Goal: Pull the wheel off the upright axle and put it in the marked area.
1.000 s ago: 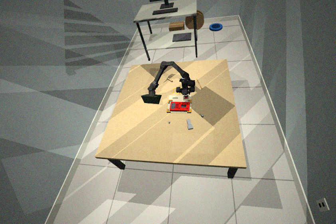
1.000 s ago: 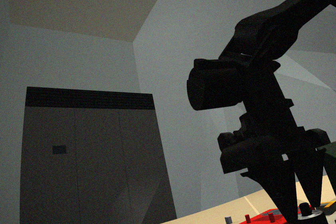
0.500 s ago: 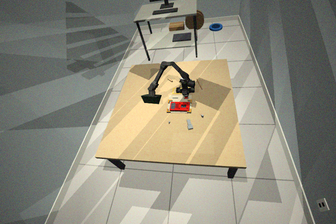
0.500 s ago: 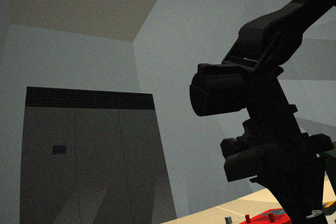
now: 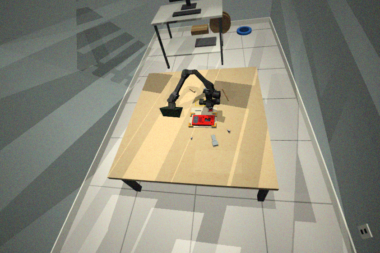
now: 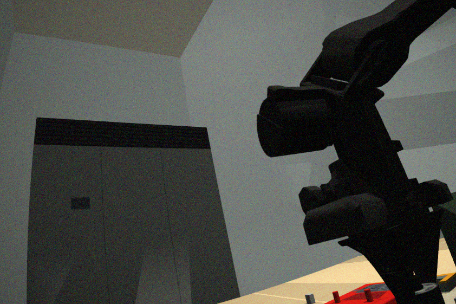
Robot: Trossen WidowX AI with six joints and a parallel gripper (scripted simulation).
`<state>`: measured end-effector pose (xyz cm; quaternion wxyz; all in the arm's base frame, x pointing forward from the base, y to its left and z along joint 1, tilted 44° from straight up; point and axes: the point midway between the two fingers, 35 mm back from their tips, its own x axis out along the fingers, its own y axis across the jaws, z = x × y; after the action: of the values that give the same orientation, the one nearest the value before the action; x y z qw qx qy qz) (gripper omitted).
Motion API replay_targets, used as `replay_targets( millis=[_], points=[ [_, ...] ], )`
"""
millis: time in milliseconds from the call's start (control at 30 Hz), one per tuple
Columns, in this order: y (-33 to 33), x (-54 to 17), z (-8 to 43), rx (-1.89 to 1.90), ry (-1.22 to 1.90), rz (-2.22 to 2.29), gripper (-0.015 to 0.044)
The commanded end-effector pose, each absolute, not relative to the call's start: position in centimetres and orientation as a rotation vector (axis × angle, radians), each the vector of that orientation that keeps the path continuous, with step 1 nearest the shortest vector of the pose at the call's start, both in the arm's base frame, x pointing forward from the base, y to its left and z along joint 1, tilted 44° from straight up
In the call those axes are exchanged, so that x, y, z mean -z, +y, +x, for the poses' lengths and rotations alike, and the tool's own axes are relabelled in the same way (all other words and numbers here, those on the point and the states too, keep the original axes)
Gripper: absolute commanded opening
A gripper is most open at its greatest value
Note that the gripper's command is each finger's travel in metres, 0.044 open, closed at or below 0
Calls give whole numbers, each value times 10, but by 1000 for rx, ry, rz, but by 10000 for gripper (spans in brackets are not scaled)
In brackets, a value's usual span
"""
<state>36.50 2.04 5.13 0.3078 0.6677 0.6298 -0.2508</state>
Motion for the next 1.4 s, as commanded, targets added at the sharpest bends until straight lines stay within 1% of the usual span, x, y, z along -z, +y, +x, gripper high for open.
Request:
replay_targets(
  millis=[0,1367],
  points=[
    [19,-53,366,658,1662,1763,0],
    [10,-63,365,661,1661,1767,0]
  ],
)
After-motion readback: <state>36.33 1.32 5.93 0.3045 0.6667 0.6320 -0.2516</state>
